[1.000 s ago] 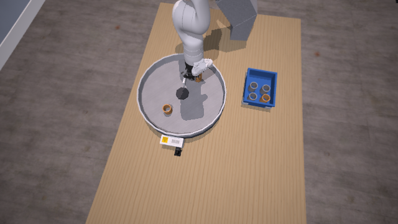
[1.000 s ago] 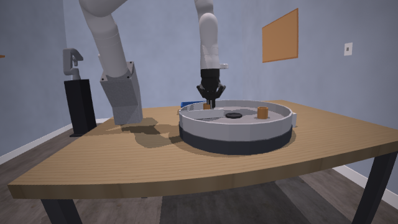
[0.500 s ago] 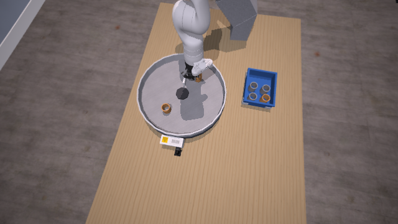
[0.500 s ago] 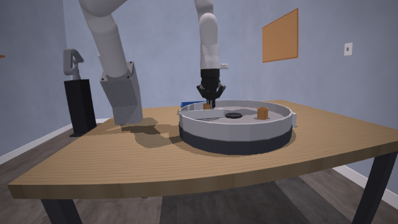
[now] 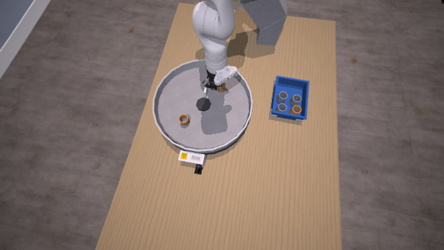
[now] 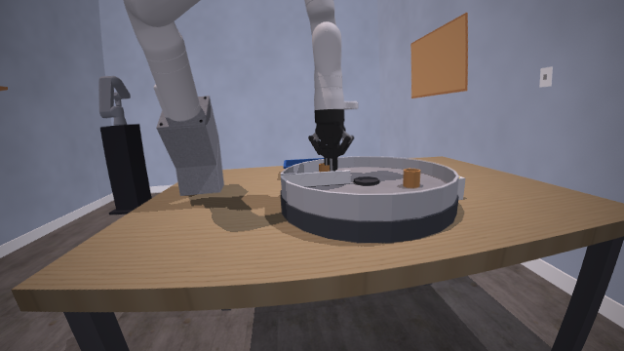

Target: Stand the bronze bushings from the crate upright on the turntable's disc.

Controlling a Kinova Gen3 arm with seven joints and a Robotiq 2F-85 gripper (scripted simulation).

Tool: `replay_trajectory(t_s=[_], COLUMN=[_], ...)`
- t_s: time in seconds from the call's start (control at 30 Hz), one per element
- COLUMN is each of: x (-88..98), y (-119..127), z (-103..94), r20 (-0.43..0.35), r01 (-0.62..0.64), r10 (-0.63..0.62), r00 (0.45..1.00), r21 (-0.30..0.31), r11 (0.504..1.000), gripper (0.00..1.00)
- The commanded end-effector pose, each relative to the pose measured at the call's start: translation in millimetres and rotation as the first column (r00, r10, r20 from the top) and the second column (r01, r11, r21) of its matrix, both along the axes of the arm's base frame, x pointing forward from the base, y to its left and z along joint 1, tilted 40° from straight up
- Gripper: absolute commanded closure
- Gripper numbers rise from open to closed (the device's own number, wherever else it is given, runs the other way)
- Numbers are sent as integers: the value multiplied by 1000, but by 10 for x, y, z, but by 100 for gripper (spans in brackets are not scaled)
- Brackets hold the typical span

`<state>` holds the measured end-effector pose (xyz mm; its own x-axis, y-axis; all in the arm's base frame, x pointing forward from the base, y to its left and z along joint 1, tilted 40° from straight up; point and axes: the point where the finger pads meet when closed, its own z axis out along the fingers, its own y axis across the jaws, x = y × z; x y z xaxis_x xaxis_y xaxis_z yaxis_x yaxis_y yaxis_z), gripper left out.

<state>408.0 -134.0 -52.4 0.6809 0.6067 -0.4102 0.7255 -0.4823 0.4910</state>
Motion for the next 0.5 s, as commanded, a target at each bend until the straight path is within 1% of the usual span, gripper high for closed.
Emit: replay_trajectory(t_s=[0.0,0.47], x=[1,2], y=[-4,-12], z=[-1,-11], r20=[0,0], r01=[1,1], r10=[-1,-1], r00=[1000,1000], r21=[0,0], r11=[1000,1000], gripper=[100,100])
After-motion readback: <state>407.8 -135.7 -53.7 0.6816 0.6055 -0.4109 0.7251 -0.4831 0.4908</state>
